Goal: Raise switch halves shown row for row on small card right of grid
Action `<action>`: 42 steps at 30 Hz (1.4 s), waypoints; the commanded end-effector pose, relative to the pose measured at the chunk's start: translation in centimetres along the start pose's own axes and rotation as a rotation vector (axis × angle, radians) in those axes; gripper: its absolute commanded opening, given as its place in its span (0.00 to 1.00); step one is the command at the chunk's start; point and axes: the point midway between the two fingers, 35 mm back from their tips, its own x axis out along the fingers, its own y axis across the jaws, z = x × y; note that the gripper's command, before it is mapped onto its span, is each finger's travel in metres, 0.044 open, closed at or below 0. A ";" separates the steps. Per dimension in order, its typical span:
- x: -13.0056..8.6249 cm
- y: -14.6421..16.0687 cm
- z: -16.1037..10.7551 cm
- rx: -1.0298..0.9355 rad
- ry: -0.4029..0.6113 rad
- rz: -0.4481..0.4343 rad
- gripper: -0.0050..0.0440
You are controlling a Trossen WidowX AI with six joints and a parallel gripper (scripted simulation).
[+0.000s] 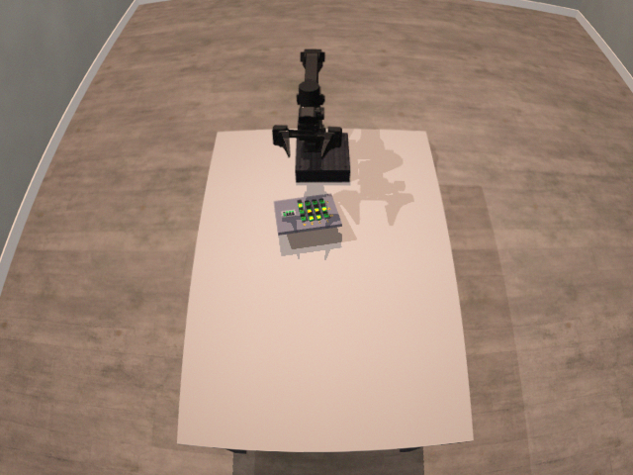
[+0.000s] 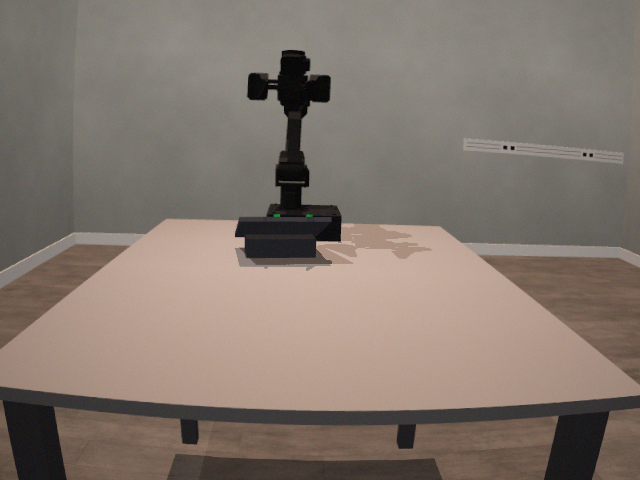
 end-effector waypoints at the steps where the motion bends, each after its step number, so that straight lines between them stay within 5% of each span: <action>1: -0.1 0.0 0.8 0.000 -0.018 0.000 0.92; 4: 0.5 0.3 0.2 -0.002 0.025 0.012 0.82; 10: 2.7 2.4 -5.9 -0.021 0.360 0.080 0.53; 17: 2.4 3.9 -11.2 -0.046 0.653 0.129 0.18; 19: 2.4 3.9 -11.2 -0.046 0.653 0.129 0.18; 21: 1.8 4.5 -13.4 -0.061 0.790 0.152 0.10; 31: -2.4 5.5 -18.6 -0.109 1.203 0.201 0.10; 37: -2.4 5.5 -18.8 -0.110 1.215 0.201 0.10; 42: -1.8 5.7 -22.6 -0.114 1.258 0.196 0.10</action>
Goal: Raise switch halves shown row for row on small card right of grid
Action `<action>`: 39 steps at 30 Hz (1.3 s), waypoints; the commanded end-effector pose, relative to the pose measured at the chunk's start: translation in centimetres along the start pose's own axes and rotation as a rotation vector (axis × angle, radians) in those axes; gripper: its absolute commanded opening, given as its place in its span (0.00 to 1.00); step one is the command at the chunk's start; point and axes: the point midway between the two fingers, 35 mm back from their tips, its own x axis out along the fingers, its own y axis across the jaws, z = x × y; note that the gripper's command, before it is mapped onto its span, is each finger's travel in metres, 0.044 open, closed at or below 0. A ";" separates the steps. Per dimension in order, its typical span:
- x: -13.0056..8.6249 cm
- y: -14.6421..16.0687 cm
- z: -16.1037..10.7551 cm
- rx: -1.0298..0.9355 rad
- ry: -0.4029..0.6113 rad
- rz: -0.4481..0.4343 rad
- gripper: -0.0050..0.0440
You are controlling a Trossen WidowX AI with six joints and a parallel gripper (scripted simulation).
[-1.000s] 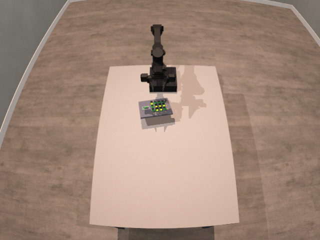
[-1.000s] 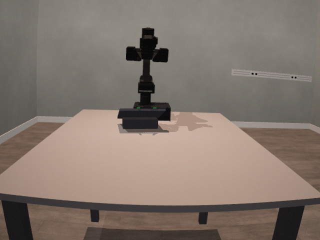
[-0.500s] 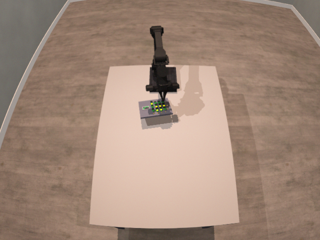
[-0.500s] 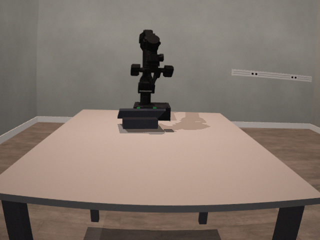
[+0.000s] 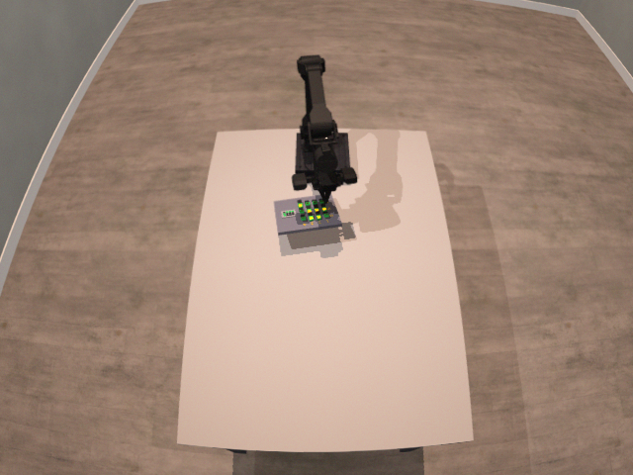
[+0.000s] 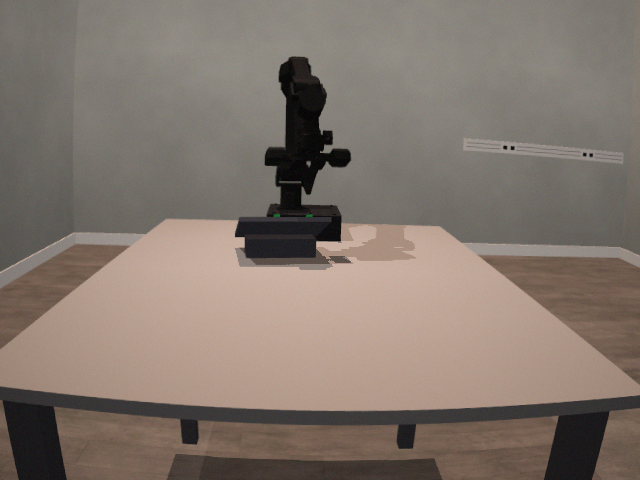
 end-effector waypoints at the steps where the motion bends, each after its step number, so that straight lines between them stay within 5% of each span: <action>1: 2.0 0.1 -0.3 -0.002 0.027 0.003 0.10; 16: 3.3 0.1 -0.2 -0.001 0.026 0.003 0.00; 39: 3.9 0.1 0.3 -0.001 0.006 0.001 0.00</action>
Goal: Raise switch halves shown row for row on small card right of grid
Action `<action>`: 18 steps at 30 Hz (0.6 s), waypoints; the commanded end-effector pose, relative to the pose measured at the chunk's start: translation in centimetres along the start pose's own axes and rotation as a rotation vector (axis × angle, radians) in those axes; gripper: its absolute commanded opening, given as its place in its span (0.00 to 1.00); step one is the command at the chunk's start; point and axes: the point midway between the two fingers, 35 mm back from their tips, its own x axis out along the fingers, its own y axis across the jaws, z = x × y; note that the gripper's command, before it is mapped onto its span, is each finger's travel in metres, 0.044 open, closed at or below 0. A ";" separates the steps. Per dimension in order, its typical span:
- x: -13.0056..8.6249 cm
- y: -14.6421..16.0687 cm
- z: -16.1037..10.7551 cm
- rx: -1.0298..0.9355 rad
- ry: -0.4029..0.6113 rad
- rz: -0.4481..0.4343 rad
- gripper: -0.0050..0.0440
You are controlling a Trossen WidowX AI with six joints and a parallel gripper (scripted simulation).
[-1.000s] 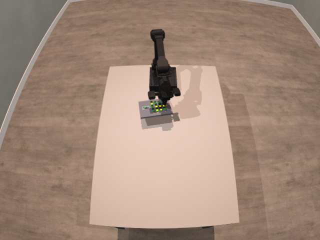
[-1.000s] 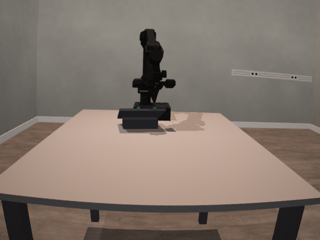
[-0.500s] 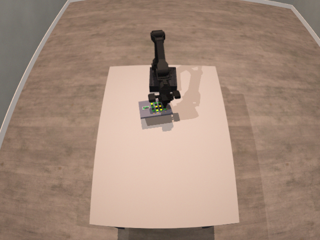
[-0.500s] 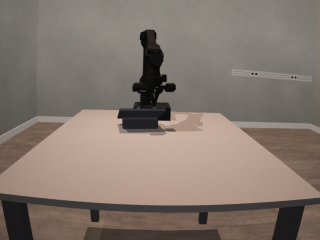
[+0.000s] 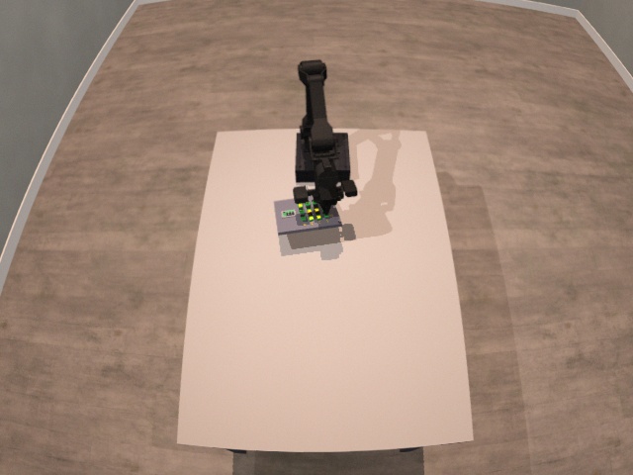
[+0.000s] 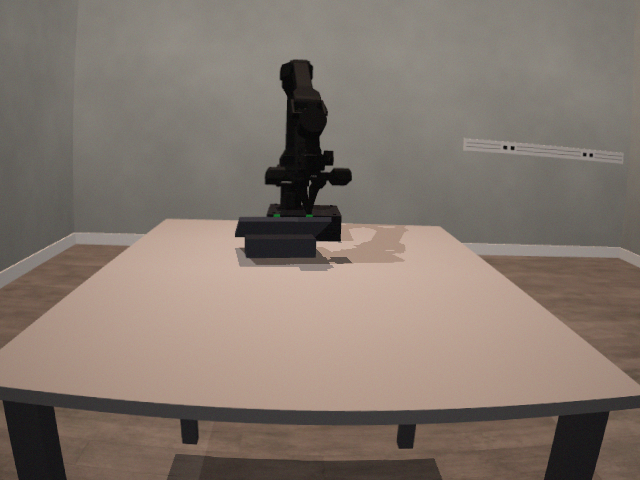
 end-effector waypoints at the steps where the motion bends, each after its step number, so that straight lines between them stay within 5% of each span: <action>1: -0.5 0.0 0.6 -0.001 -0.026 0.000 0.00; 18: 0.1 0.1 0.2 -0.001 -0.008 0.001 0.00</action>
